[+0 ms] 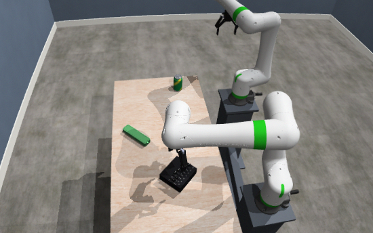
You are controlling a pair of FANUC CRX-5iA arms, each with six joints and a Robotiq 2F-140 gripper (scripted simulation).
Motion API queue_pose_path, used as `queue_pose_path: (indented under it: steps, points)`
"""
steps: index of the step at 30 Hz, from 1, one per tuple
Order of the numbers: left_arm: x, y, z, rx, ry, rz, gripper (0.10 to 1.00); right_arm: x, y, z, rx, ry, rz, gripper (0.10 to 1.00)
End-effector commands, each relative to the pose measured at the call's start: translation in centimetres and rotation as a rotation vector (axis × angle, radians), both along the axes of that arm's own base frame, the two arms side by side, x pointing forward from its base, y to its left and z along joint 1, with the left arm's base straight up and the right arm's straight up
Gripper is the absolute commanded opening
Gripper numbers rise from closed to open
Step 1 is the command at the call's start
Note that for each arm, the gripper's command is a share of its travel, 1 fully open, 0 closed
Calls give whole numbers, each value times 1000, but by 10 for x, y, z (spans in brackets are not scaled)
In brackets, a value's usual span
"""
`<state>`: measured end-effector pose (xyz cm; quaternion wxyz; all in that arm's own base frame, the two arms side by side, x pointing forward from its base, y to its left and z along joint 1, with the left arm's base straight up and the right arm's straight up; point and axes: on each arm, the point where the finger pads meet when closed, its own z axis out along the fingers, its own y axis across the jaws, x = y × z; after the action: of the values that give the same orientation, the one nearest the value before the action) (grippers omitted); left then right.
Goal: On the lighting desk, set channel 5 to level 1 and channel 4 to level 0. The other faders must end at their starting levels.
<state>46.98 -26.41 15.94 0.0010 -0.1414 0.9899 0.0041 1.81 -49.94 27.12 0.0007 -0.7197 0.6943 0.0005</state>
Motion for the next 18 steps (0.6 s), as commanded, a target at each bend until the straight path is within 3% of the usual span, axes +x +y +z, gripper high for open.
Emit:
queue_pose_path:
  steps: [1, 2, 16, 18]
  points:
    - [1, -1, -2, -9, 1, -99, 1000, 0, 0, 1, -2, 0, 0, 1000]
    - [2, -2, -4, -8, 2, -199, 1000, 0, 0, 1, -2, 0, 0, 1000]
    - [5, -6, -17, -8, 4, -666, 1000, 0, 0, 1, -2, 0, 0, 1000]
    - [5, -6, -17, -8, 4, -666, 1000, 0, 0, 1, -2, 0, 0, 1000]
